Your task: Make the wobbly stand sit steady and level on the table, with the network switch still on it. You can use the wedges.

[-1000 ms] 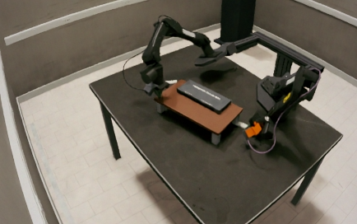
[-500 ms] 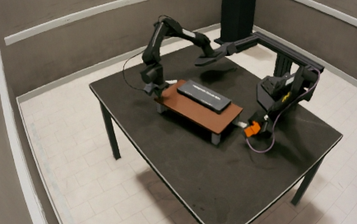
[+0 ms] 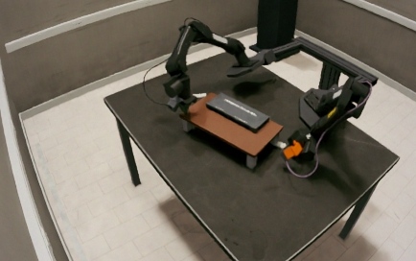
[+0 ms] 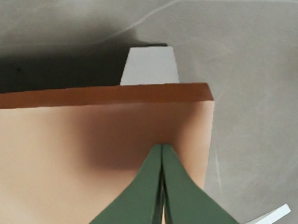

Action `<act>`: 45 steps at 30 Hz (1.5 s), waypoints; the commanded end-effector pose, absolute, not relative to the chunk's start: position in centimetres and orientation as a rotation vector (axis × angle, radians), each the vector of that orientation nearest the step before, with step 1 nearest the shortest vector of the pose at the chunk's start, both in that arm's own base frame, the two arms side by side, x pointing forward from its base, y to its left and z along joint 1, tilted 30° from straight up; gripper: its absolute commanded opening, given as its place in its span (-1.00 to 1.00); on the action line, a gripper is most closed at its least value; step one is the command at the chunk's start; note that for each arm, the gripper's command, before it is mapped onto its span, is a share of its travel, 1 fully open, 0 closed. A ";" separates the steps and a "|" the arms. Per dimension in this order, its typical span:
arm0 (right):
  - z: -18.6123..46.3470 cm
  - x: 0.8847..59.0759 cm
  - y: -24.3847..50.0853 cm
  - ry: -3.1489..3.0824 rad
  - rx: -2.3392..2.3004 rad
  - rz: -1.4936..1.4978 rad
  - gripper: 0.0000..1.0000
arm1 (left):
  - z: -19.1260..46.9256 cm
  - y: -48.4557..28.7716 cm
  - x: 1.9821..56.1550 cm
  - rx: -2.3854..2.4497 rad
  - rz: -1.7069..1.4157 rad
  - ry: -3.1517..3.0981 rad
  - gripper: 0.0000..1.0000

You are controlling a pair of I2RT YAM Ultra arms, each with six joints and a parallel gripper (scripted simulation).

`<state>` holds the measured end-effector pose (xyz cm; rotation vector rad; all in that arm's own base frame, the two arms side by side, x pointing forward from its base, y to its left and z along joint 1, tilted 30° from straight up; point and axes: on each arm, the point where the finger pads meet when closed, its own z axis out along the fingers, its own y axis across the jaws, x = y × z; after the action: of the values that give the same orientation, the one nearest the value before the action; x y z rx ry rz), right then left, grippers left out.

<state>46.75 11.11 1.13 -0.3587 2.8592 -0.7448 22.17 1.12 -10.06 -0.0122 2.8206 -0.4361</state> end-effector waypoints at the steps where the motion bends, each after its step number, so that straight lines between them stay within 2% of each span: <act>1: 1.3 47.3 12.4 2.827 -0.383 -0.721 -1.00 | -10.6 0.2 21.5 -0.007 -0.463 2.831 -1.00; 14: 1.3 47.3 12.4 2.827 -0.383 -0.721 -1.00 | -10.8 -0.6 21.4 -0.005 -0.480 2.834 -1.00; 15: 1.3 47.3 12.4 2.827 -0.383 -0.721 -1.00 | -10.4 0.1 22.8 0.032 -0.449 2.805 -1.00; 31: 1.3 47.3 12.4 2.827 -0.383 -0.721 -1.00 | -9.2 0.0 21.8 0.037 -0.459 2.811 -1.00; 32: 1.3 47.3 12.4 2.827 -0.383 -0.721 -1.00 | -8.4 0.3 20.4 0.015 -0.486 2.844 -1.00; 40: 1.3 47.3 12.4 2.827 -0.383 -0.721 -1.00 | -5.7 2.0 22.6 0.021 -0.429 2.772 -1.00; 41: 1.3 47.3 12.4 2.827 -0.383 -0.721 -1.00 | -5.3 1.4 20.7 0.025 -0.475 2.821 -1.00; 45: 1.3 47.3 12.4 2.827 -0.383 -0.721 -1.00 | -3.5 2.0 20.3 0.035 -0.480 2.821 -1.00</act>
<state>46.89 11.17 1.12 -0.3552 2.8541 -0.7405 21.03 2.31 -5.53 -0.0216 2.8061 -0.4148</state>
